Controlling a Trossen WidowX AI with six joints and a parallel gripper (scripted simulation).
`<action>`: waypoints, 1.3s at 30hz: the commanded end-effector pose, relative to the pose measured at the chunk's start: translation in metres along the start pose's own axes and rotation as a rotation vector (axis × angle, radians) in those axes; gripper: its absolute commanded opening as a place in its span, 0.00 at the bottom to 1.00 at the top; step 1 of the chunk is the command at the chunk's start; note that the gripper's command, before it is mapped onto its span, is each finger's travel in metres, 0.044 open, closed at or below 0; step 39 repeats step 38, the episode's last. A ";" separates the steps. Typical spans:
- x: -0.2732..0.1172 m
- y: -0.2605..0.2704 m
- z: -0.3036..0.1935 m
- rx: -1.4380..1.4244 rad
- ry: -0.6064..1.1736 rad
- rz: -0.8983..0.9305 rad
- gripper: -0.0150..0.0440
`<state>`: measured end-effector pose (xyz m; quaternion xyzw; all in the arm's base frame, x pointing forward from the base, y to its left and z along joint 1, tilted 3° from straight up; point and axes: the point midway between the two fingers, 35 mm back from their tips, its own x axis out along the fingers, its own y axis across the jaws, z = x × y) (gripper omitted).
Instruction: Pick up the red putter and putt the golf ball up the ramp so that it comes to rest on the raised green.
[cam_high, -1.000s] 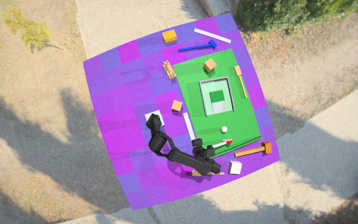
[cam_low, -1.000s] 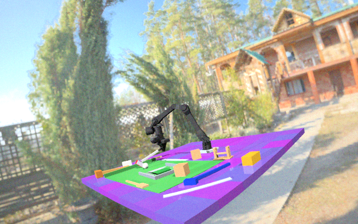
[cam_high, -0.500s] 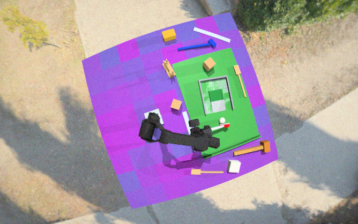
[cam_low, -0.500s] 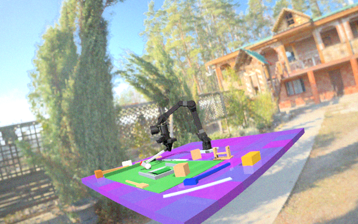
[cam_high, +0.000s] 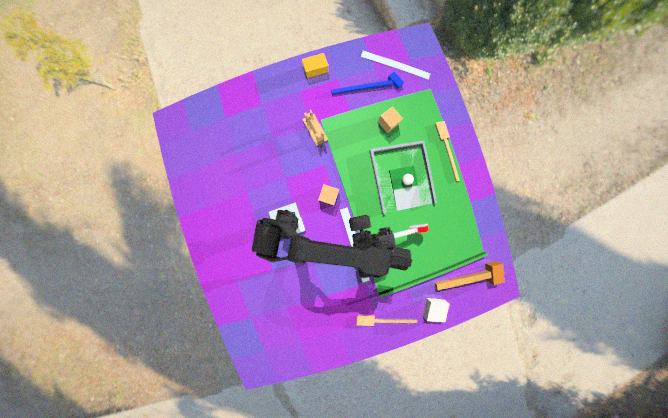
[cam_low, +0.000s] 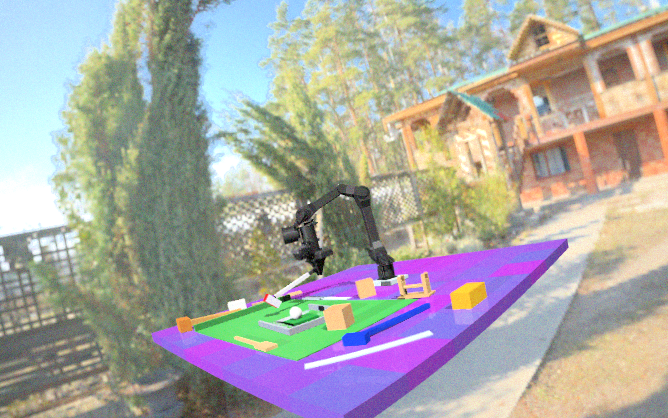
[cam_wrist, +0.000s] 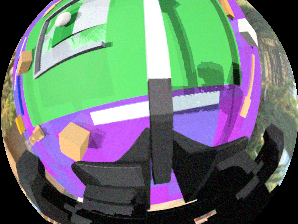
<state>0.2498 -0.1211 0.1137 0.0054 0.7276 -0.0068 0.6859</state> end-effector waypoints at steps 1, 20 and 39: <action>-0.023 -0.001 0.001 0.006 -0.025 -0.010 0.25; -0.021 0.000 0.000 0.000 -0.009 -0.004 0.25; -0.021 0.000 0.000 0.000 -0.009 -0.004 0.25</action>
